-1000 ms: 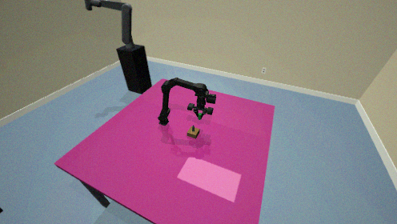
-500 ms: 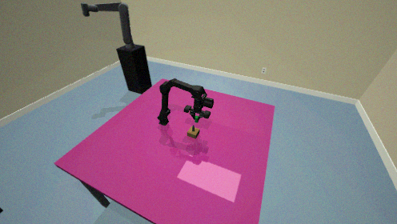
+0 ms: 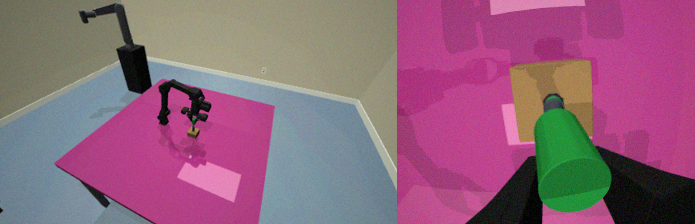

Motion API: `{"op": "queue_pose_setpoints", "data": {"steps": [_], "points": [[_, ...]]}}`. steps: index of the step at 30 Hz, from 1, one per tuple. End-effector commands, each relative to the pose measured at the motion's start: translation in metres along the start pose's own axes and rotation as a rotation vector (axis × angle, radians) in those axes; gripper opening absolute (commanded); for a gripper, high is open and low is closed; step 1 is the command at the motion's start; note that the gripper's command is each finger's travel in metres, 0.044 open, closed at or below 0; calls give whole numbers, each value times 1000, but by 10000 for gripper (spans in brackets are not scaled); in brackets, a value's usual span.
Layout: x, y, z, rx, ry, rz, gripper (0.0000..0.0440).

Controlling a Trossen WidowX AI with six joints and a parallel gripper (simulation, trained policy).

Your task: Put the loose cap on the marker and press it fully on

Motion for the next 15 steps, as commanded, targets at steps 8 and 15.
{"op": "queue_pose_setpoints", "data": {"steps": [8,15], "points": [[17,-1,-4,-3,-19,27,0],[33,-2,-4,-19,-35,46,0]]}}
Point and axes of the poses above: the point midway between the two fingers, 35 mm back from their tips, its own x axis out along the fingers, its own y axis across the jaws, z = x × y, the point moved 7 cm from there along -x, back along the fingers, and after that the axes turned 7 degrees about -x, right-handed, at the moved point
